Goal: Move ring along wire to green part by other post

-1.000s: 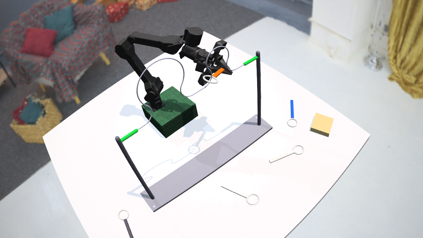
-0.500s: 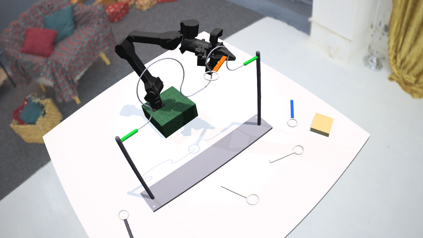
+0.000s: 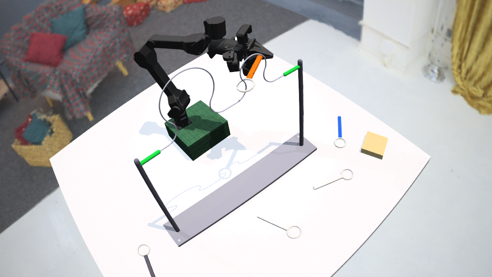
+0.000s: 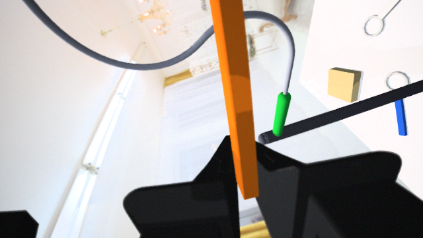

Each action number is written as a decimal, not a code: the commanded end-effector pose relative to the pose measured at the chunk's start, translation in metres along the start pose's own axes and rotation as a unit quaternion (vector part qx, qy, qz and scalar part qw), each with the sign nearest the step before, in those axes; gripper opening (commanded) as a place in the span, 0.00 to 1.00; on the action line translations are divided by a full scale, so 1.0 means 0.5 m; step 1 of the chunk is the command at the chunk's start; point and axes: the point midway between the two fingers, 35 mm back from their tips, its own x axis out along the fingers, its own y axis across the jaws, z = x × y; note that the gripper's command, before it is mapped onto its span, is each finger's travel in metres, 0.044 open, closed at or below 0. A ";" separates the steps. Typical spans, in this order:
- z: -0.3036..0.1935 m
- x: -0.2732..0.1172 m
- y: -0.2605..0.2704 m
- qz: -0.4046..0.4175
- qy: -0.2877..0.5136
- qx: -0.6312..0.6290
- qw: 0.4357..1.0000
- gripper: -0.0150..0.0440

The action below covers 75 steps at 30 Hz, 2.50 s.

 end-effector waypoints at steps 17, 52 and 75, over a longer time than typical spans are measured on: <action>0.007 -0.017 0.079 0.043 0.011 0.068 0.997 0.00; 0.021 -0.015 0.003 -0.104 -0.023 -0.199 0.974 0.00; 0.064 -0.030 -0.056 -0.218 -0.050 -0.406 0.886 0.00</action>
